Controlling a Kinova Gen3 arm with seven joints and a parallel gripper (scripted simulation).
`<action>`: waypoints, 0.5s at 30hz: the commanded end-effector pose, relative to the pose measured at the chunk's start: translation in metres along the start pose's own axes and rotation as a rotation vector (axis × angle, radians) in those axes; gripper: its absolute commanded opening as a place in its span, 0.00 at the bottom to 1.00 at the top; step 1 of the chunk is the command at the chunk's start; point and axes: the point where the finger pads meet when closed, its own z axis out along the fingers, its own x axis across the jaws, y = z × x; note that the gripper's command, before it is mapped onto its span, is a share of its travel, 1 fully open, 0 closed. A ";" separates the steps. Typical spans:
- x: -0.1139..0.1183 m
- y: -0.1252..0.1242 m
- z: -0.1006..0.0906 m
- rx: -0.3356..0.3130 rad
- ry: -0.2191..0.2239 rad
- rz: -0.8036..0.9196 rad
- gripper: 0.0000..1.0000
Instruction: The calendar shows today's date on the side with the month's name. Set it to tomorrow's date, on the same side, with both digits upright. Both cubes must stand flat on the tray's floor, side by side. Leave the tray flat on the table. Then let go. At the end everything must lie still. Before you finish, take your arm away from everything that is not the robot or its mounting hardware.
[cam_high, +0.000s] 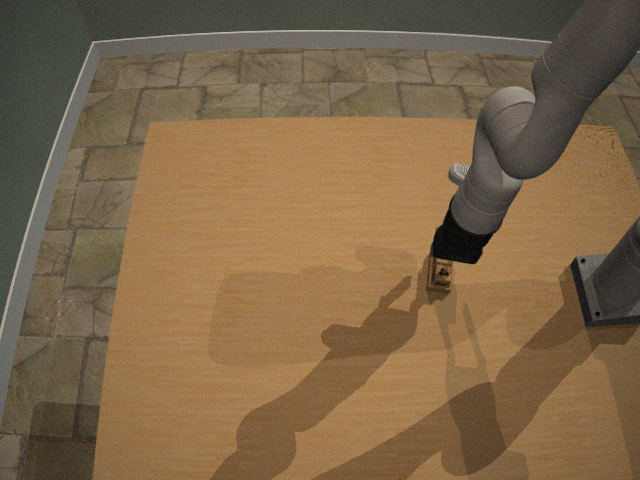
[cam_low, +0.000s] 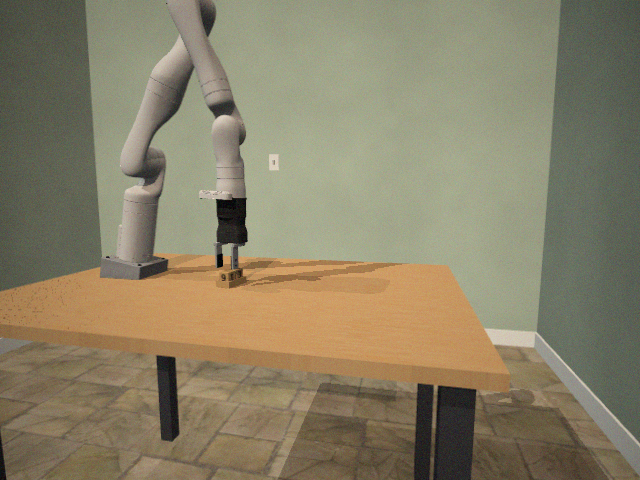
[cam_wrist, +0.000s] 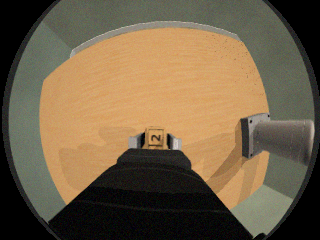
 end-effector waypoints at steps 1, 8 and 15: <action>0.000 0.000 0.000 0.000 -0.001 0.000 0.87; 0.000 0.000 0.000 0.000 -0.001 0.000 0.87; 0.000 0.000 0.006 0.000 -0.001 0.000 0.87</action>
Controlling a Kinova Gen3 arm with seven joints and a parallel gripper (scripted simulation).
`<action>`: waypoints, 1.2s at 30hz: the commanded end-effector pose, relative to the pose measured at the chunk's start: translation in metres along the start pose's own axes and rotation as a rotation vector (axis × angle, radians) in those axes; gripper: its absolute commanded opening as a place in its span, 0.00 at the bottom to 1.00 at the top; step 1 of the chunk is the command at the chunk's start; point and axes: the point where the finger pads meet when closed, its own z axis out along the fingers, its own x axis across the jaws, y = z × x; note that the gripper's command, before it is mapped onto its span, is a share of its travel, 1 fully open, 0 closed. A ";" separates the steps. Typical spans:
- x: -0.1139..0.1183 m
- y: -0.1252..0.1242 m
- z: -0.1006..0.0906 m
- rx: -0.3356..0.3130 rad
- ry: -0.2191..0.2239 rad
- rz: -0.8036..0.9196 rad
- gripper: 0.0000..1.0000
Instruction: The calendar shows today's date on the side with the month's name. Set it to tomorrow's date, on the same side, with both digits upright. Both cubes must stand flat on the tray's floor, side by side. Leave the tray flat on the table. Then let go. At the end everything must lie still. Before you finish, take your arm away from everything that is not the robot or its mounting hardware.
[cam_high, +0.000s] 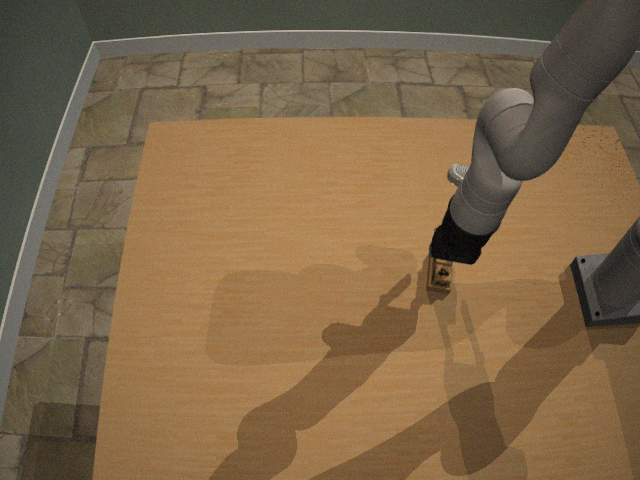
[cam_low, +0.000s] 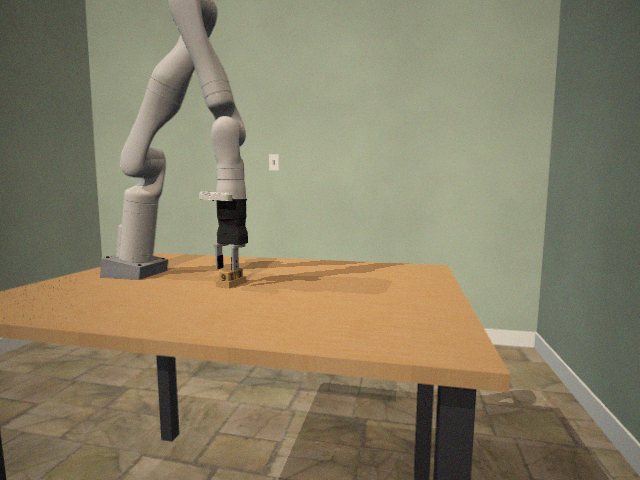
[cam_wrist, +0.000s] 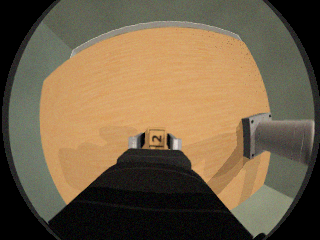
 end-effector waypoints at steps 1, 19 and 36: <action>0.001 0.001 0.004 0.000 0.005 -0.002 0.87; 0.002 0.001 0.024 0.000 0.005 -0.002 0.87; 0.002 0.001 0.025 0.000 0.005 -0.002 0.87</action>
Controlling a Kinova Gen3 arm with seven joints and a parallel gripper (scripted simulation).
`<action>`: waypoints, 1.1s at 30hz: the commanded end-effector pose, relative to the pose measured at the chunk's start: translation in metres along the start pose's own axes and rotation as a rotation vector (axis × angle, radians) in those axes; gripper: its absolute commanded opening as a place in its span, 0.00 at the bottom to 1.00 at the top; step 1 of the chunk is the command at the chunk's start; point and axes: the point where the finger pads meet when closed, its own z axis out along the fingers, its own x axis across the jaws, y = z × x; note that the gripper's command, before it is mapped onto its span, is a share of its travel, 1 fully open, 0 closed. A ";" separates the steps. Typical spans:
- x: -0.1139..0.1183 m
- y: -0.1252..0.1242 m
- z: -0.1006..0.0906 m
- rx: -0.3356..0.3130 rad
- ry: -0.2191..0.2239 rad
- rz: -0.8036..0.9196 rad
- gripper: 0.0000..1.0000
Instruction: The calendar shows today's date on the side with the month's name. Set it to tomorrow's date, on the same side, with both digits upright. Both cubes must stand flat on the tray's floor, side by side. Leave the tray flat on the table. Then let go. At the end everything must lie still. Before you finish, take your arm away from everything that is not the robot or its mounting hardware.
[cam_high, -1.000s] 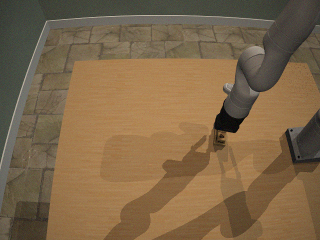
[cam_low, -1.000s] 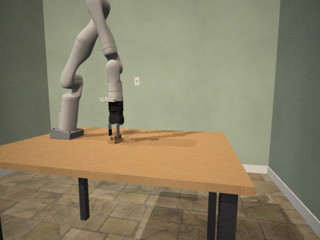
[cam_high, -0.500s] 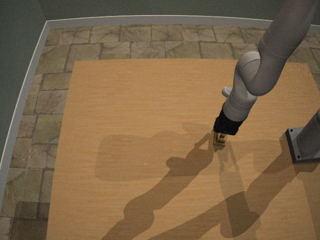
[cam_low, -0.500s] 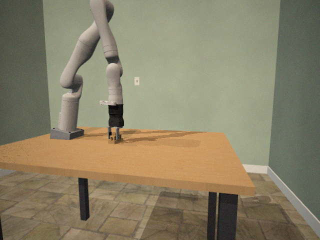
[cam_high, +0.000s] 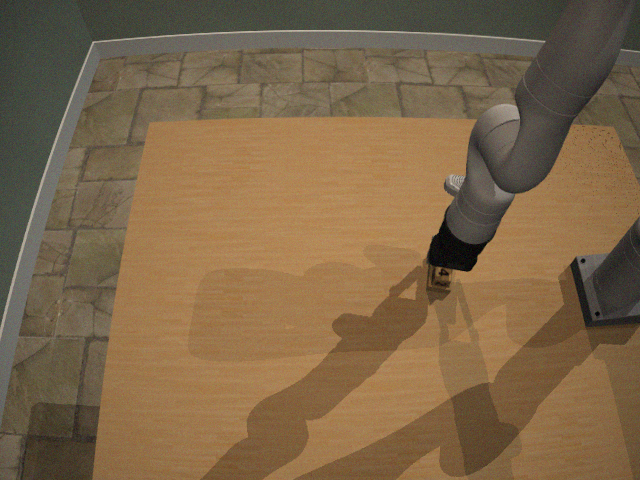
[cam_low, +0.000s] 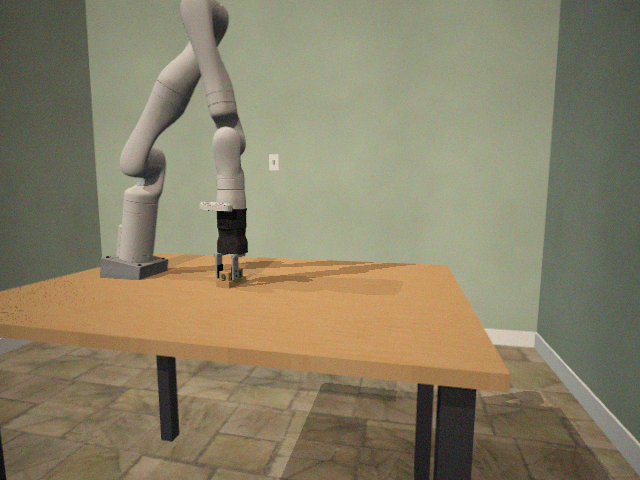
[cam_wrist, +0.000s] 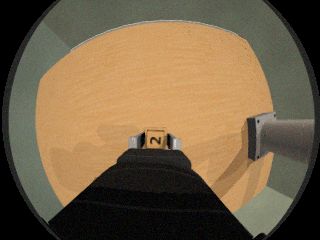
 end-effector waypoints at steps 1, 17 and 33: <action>0.000 0.000 0.000 0.000 -0.001 0.000 0.87; 0.000 0.000 0.000 0.000 -0.001 0.000 0.87; 0.000 0.000 0.000 0.000 -0.001 0.000 0.57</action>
